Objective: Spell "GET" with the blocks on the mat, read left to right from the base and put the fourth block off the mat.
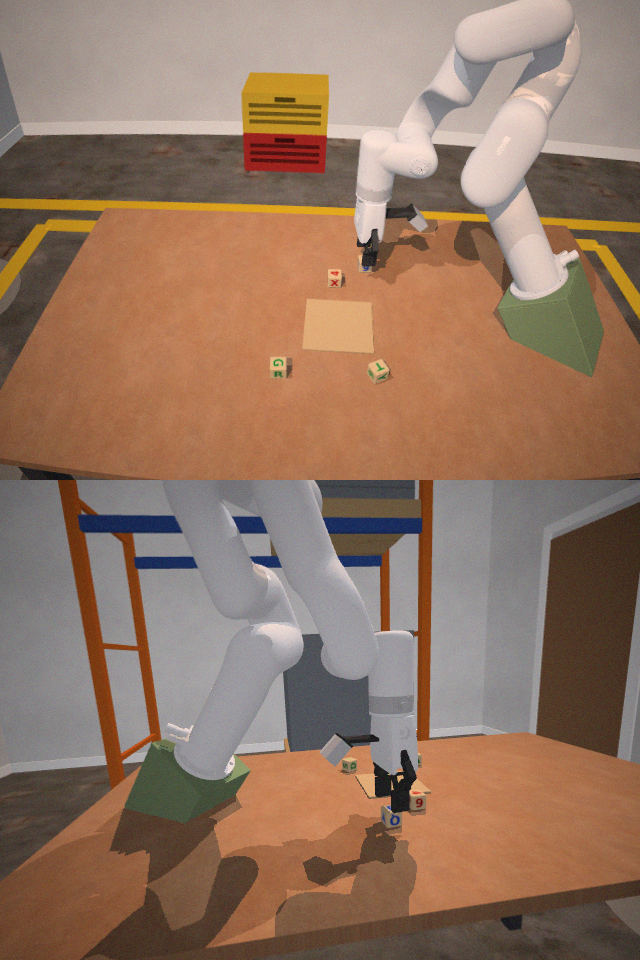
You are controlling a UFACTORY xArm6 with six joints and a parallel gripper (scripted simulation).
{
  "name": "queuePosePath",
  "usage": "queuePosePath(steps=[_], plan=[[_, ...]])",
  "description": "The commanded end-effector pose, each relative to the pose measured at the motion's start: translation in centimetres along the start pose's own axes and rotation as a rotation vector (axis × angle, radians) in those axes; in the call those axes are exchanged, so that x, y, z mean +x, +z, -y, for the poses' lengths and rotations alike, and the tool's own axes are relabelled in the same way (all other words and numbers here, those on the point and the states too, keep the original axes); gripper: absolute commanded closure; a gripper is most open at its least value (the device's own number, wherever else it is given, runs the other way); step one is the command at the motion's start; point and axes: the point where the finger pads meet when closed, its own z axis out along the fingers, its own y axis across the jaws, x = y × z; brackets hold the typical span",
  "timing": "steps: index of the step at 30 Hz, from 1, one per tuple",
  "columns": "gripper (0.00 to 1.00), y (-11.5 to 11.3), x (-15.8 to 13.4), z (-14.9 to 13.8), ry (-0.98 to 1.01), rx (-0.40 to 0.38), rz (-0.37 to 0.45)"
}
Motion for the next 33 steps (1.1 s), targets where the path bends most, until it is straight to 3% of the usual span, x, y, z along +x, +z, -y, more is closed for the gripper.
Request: queuePosePath(steps=[1,14,33], plan=[[0.31,-0.1,-0.1,0.1,0.0,0.001,0.002],[0.31,0.2,-0.1,0.1,0.0,0.001,0.002],[0.31,3.1,-0.1,0.1,0.0,0.001,0.002]])
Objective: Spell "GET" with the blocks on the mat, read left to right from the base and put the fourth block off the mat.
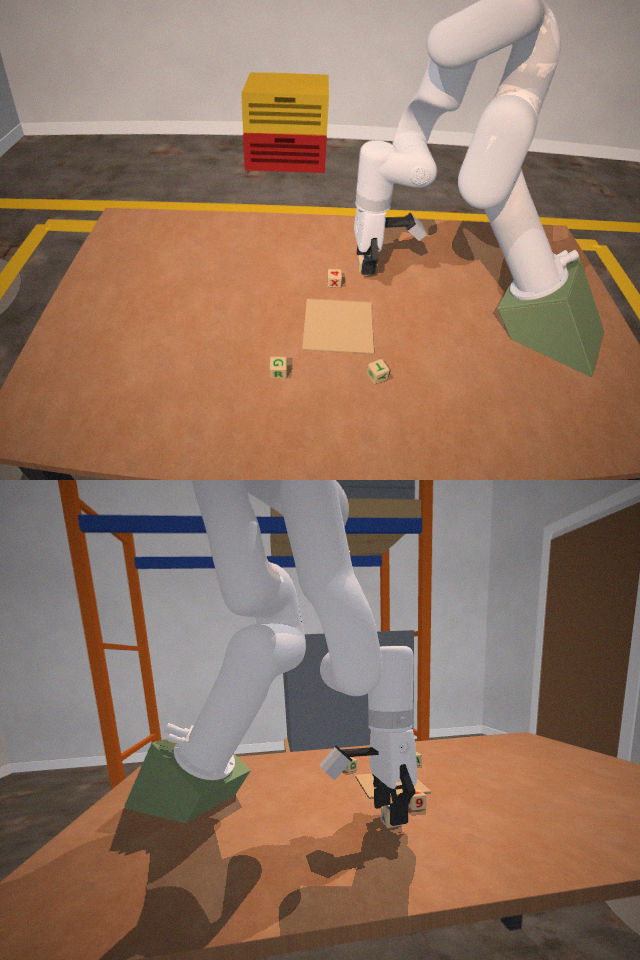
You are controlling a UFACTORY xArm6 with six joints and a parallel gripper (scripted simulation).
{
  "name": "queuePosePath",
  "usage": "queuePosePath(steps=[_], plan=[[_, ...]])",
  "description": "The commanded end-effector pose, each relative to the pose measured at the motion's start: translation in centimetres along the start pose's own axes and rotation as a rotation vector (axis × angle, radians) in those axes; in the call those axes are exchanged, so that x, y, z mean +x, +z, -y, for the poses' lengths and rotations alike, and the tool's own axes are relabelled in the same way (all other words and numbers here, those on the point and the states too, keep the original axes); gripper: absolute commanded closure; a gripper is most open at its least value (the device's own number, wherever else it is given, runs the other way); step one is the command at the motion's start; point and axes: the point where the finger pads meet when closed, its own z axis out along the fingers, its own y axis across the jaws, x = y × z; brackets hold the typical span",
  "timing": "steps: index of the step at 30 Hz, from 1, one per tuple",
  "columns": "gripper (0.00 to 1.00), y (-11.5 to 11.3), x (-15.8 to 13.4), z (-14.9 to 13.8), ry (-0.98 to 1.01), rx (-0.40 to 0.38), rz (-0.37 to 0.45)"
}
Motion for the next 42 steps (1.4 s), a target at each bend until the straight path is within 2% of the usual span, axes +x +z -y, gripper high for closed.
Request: queuePosePath(steps=[1,41,42], plan=[[0.31,0.83,-0.27,0.19,0.0,0.009,0.004],[0.31,0.98,-0.27,0.18,0.0,0.008,0.004],[0.53,0.98,-0.27,0.18,0.0,0.008,0.004]])
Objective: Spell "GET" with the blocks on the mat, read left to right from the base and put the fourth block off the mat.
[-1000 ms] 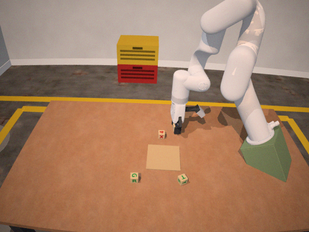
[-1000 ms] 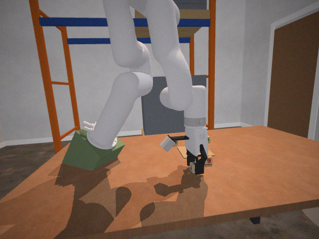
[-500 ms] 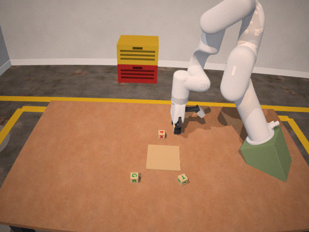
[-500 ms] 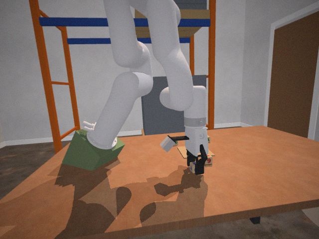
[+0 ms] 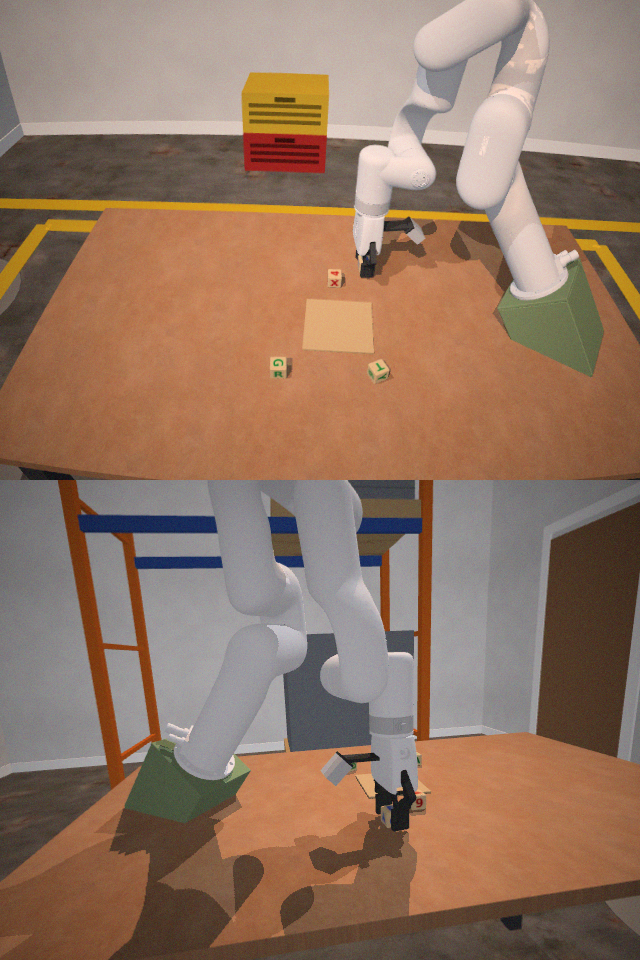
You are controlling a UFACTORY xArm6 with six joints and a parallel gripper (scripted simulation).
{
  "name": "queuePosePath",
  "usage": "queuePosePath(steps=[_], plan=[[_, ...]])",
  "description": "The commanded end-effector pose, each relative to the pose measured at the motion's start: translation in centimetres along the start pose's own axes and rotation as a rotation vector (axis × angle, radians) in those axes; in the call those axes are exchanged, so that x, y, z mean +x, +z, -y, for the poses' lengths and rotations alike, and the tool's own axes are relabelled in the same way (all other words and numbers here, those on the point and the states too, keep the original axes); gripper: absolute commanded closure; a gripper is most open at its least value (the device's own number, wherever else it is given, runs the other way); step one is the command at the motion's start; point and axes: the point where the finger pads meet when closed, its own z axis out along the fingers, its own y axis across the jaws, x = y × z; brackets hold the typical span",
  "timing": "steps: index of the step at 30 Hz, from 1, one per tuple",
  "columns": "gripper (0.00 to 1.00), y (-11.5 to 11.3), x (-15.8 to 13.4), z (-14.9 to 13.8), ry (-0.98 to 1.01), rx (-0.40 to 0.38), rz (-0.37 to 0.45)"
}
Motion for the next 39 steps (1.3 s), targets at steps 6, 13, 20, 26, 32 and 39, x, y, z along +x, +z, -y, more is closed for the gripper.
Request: queuePosePath(steps=[6,13,20,26,32,39], plan=[[0.53,-0.04,-0.08,0.05,0.0,0.001,0.002],[0.53,-0.04,-0.08,0.05,0.0,0.001,0.002],[0.73,-0.04,-0.08,0.05,0.0,0.001,0.002],[0.73,-0.04,-0.08,0.05,0.0,0.001,0.002],[0.73,-0.04,-0.08,0.05,0.0,0.001,0.002],[0.73,-0.04,-0.08,0.05,0.0,0.001,0.002]])
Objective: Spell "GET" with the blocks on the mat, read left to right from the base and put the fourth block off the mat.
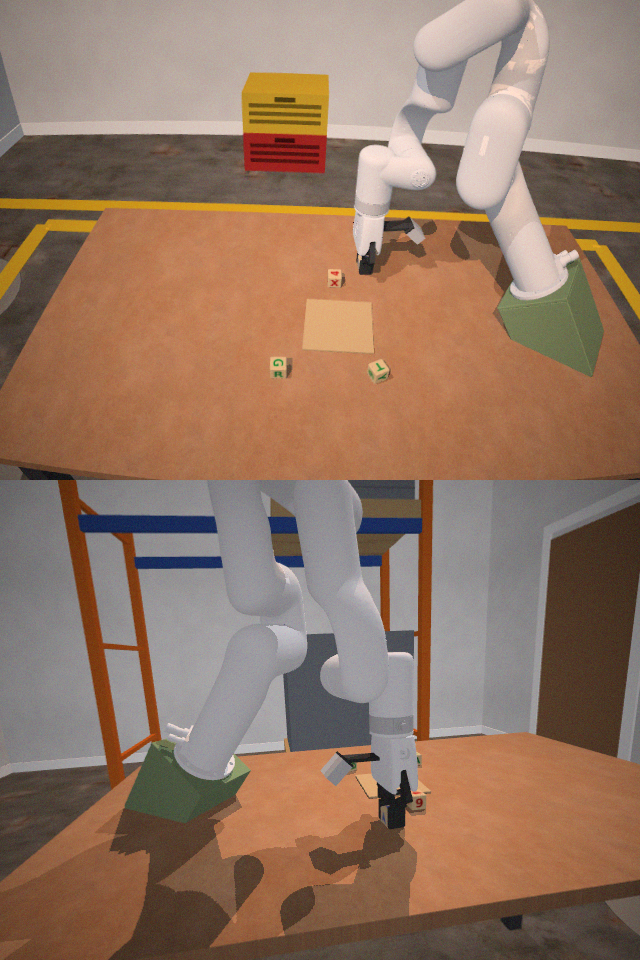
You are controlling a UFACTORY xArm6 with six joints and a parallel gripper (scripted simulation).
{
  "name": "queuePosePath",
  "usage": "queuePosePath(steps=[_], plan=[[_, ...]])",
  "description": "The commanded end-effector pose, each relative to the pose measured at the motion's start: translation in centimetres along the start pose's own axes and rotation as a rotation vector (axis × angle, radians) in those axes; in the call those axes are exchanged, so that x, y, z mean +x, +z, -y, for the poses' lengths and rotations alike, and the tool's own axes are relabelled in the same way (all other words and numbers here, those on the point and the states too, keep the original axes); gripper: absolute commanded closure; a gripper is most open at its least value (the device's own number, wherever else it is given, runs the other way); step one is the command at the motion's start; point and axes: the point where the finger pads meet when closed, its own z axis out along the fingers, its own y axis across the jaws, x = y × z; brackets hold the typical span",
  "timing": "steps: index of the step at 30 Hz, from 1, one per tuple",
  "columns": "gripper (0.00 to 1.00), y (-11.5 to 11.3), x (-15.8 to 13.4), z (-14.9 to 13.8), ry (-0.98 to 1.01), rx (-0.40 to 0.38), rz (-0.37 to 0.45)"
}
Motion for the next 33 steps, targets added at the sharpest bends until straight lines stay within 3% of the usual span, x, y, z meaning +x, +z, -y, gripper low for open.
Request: queuePosePath(steps=[1,20,33], plan=[[0.73,0.0,-0.1,0.0,0.0,0.001,0.002],[0.73,-0.6,-0.1,0.0,0.0,0.001,0.002],[0.73,-7.3,-0.1,0.0,0.0,0.001,0.002]])
